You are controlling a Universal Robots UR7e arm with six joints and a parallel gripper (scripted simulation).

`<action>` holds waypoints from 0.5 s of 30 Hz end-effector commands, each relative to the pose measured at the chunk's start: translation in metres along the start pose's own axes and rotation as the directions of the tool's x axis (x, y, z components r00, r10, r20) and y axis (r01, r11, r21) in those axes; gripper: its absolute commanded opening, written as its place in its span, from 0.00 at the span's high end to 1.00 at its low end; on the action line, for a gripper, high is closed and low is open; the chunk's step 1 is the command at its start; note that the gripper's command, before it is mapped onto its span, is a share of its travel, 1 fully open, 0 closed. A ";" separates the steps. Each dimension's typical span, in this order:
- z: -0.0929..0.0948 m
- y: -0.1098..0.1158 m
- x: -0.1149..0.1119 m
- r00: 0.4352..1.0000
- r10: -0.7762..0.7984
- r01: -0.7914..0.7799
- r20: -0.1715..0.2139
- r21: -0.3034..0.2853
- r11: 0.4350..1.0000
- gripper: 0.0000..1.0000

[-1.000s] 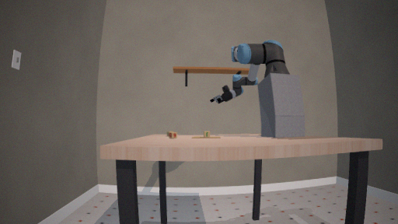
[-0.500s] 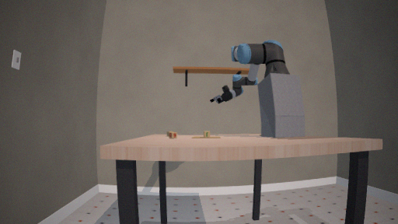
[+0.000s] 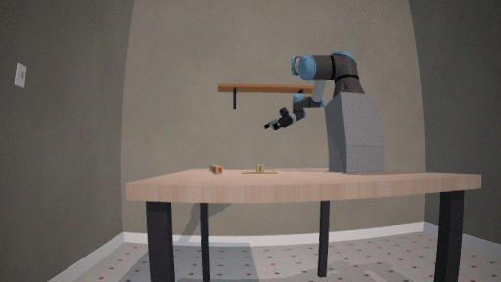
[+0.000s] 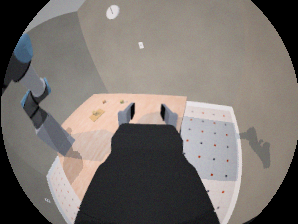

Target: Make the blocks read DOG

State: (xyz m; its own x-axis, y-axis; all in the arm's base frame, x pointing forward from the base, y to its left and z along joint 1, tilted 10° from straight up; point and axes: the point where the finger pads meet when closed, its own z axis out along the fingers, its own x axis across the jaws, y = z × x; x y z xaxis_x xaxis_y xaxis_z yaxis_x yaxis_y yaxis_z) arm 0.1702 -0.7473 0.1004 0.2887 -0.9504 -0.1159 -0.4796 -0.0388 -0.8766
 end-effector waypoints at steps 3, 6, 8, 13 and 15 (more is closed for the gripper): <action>0.003 -0.001 -0.002 1.000 -0.001 0.001 -0.004 -0.005 1.000 0.00; 0.006 -0.001 -0.004 1.000 0.000 0.000 -0.006 -0.009 1.000 0.00; 0.008 -0.001 -0.006 1.000 0.001 -0.001 -0.008 -0.012 1.000 0.00; 0.015 0.000 -0.011 1.000 0.002 -0.002 -0.014 -0.020 1.000 0.00; 0.019 0.000 -0.014 1.000 0.003 -0.003 -0.016 -0.023 1.000 0.00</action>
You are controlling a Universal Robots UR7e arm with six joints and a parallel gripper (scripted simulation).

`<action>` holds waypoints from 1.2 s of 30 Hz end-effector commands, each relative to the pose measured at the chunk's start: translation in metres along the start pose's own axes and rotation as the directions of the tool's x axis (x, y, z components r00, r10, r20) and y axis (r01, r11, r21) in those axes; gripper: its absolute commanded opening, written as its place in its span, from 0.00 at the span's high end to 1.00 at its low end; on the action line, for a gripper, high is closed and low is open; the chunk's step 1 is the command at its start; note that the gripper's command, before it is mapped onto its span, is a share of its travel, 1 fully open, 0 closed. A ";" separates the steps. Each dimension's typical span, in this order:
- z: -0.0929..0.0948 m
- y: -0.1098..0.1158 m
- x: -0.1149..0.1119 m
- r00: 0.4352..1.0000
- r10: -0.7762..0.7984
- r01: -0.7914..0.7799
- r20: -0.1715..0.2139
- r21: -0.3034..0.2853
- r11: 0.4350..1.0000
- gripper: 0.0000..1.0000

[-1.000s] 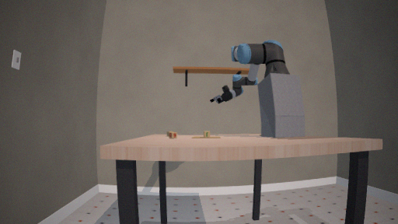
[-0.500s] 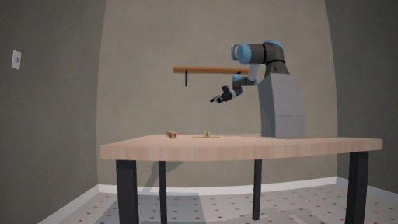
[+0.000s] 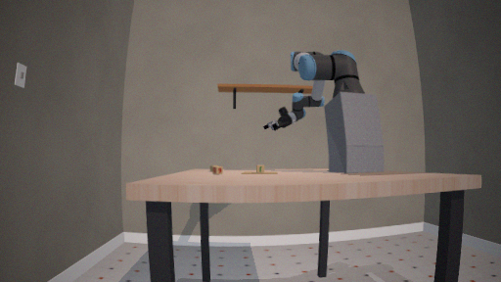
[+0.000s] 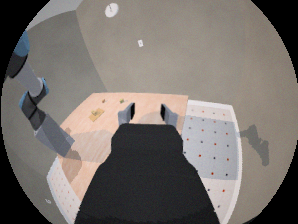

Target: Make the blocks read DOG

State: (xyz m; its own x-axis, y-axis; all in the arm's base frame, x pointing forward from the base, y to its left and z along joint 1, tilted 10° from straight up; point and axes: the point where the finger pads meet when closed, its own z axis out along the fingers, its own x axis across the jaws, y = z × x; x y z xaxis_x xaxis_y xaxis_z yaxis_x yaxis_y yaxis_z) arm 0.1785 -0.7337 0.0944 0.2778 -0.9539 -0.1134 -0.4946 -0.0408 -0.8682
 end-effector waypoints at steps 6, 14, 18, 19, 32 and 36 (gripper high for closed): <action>0.012 -0.001 -0.010 1.000 0.001 -0.001 -0.011 -0.014 1.000 0.00; 0.033 0.000 -0.026 1.000 0.005 -0.006 -0.026 -0.039 0.999 0.00; 0.046 0.001 -0.036 0.999 0.008 -0.010 -0.035 -0.054 0.998 0.00; 0.049 0.001 -0.039 0.999 0.008 -0.011 -0.038 -0.058 0.998 0.00; 0.097 0.002 -0.076 0.997 0.016 -0.024 -0.075 -0.113 0.993 0.00; 0.120 0.004 -0.093 0.996 0.019 -0.032 -0.091 -0.139 0.990 0.00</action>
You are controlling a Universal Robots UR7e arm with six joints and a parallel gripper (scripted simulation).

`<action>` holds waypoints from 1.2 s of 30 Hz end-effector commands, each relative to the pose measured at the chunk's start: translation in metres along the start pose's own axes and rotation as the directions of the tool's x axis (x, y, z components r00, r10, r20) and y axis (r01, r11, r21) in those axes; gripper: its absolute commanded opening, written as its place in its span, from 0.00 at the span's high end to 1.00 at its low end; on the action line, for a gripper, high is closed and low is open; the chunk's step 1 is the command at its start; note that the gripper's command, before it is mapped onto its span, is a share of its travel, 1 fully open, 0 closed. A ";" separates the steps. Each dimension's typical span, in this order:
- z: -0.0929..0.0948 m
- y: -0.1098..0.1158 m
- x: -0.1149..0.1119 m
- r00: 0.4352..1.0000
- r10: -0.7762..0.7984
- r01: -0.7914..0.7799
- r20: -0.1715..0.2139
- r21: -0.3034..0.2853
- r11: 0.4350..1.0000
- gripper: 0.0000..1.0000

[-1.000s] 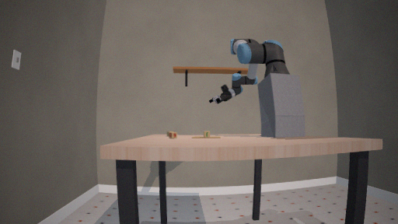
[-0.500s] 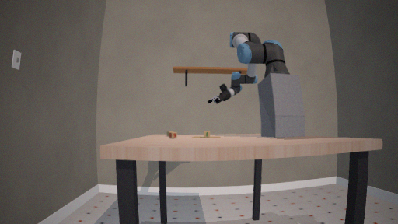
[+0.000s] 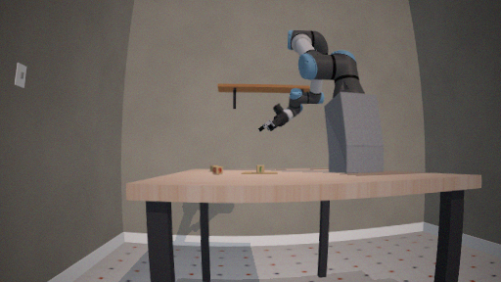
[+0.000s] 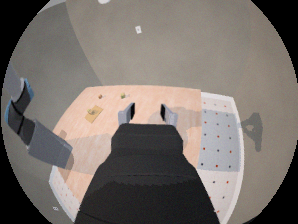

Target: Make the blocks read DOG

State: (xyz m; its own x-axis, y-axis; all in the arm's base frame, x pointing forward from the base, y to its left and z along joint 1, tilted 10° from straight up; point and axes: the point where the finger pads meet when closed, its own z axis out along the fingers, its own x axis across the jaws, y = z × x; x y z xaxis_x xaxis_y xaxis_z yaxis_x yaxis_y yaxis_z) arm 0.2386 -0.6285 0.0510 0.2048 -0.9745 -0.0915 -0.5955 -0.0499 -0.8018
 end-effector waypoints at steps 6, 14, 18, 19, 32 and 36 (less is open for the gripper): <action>0.040 -0.003 -0.036 0.999 0.008 -0.009 -0.033 -0.050 0.999 0.00; 0.094 -0.007 -0.084 0.997 0.017 -0.026 -0.077 -0.117 0.993 0.00; 0.125 -0.009 -0.111 0.995 0.021 -0.037 -0.102 -0.154 0.987 0.00; 0.125 -0.009 -0.111 0.995 0.021 -0.037 -0.102 -0.154 0.987 0.00; 0.217 -0.015 -0.194 0.983 0.027 -0.074 -0.179 -0.262 0.962 0.00; 0.241 -0.016 -0.215 0.980 0.027 -0.084 -0.197 -0.290 0.953 0.00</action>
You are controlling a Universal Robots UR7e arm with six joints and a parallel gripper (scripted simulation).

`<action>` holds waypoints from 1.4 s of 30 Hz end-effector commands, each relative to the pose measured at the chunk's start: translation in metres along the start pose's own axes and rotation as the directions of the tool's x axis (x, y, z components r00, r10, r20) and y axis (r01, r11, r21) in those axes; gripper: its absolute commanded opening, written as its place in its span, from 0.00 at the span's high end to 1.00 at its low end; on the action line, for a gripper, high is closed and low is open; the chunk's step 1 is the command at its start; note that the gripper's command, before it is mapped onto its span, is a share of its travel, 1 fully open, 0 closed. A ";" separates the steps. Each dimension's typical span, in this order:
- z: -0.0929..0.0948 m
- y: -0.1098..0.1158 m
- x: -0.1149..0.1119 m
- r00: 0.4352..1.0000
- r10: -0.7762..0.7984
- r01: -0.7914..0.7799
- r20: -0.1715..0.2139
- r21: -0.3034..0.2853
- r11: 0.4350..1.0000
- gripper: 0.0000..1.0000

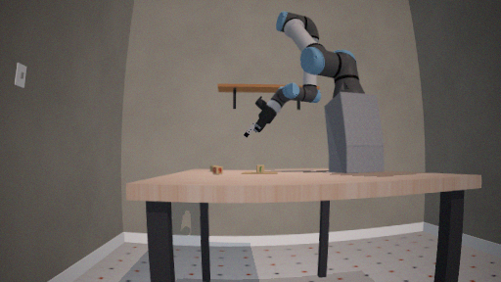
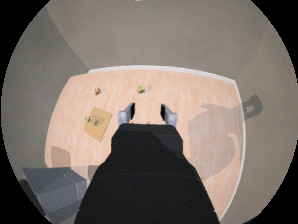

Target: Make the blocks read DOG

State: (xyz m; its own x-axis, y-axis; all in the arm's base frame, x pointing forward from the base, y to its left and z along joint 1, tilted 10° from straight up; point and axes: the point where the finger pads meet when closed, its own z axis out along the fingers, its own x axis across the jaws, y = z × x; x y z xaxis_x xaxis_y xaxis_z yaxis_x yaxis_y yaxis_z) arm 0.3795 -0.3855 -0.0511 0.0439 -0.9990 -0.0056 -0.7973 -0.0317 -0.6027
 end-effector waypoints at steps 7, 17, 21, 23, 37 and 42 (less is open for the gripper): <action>0.051 -0.018 -0.071 0.998 0.013 -0.018 -0.056 -0.081 0.997 0.00; 0.099 -0.034 -0.135 0.994 0.022 -0.038 -0.105 -0.157 0.987 0.00; 0.112 -0.038 -0.154 0.992 0.024 -0.045 -0.122 -0.175 0.984 0.00; 0.120 -0.041 -0.165 0.991 0.025 -0.049 -0.129 -0.189 0.981 0.00; 0.164 -0.056 -0.224 0.984 0.028 -0.073 -0.176 -0.254 0.964 0.00; 0.179 -0.061 -0.245 0.981 0.029 -0.082 -0.192 -0.276 0.958 0.00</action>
State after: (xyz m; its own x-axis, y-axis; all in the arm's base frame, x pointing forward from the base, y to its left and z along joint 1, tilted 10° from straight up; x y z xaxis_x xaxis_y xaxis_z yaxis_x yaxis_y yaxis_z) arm 0.5166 -0.1475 -0.1507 -0.0889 -0.9886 0.1218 -0.9286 0.0380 -0.3692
